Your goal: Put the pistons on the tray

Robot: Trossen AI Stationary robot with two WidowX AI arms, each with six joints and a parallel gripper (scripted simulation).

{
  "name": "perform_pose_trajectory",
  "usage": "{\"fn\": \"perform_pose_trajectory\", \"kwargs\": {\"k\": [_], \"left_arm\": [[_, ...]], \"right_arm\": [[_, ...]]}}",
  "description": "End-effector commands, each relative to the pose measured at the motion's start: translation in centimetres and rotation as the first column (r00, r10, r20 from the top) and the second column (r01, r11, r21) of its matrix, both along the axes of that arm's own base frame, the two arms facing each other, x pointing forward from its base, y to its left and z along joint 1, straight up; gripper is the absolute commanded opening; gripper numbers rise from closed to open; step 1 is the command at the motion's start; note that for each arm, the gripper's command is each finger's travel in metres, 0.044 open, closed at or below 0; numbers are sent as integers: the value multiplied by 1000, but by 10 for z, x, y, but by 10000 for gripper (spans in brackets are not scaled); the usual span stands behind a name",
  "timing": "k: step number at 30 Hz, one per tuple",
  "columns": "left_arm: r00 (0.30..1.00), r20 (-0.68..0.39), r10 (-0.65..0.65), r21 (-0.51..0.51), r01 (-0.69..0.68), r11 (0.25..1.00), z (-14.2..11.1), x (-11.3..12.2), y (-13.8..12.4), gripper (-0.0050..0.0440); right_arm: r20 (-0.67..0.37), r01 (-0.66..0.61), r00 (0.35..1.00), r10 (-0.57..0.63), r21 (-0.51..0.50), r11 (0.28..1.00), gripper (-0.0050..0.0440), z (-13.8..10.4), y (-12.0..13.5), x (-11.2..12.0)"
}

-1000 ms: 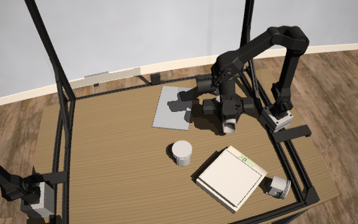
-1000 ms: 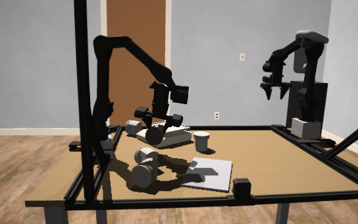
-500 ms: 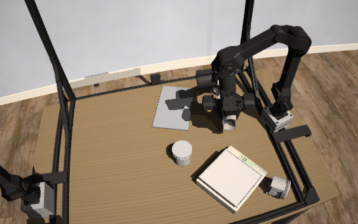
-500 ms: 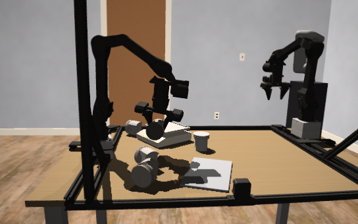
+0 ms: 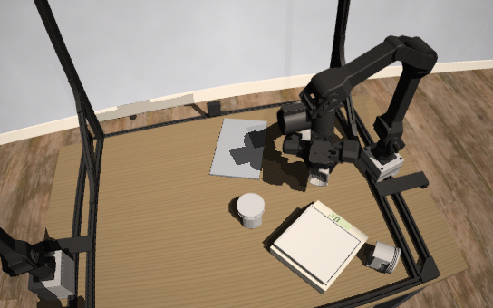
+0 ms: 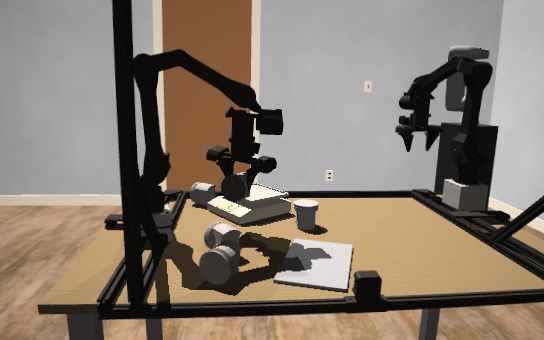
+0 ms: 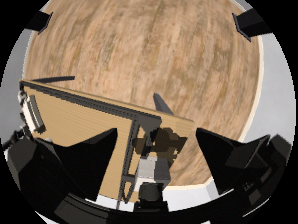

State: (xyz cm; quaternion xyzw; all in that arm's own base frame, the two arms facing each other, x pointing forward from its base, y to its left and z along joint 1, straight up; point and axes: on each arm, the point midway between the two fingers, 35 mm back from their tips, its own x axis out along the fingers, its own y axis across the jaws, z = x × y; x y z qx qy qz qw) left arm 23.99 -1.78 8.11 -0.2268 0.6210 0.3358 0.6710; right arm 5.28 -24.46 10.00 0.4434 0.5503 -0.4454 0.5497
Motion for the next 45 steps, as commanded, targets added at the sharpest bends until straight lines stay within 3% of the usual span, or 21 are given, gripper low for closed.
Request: {"fn": "perform_pose_trajectory", "kwargs": {"k": [1, 15, 17, 30, 34, 45], "left_arm": [[998, 12, -57, -30, 57, 998, 7, 4, 7, 158], [920, 4, -392, -167, 387, 907, 28, 16, 73, 158], [920, 4, -392, -167, 387, 907, 28, 16, 73, 158], [919, 5, -395, -169, 390, 905, 48, 27, 134, 158], [908, 4, -419, -169, 414, 895, 48, 32, 135, 158], [904, 3, -427, -169, 421, 891, 48, 82, 145, 158]], "right_arm": [[2, -3, 1000, 3, 2, 1000, 440, 0, 0, 0], [2, -3, 1000, 3, 2, 1000, 440, 0, 0, 0], [2, -3, 1000, 3, 2, 1000, 440, 0, 0, 0], [2, -3, 1000, 3, 2, 1000, 440, 0, 0, 0], [2, -3, 1000, 3, 2, 1000, 440, 0, 0, 0], [2, -3, 1000, 3, 2, 1000, 440, 0, 0, 0]]}}
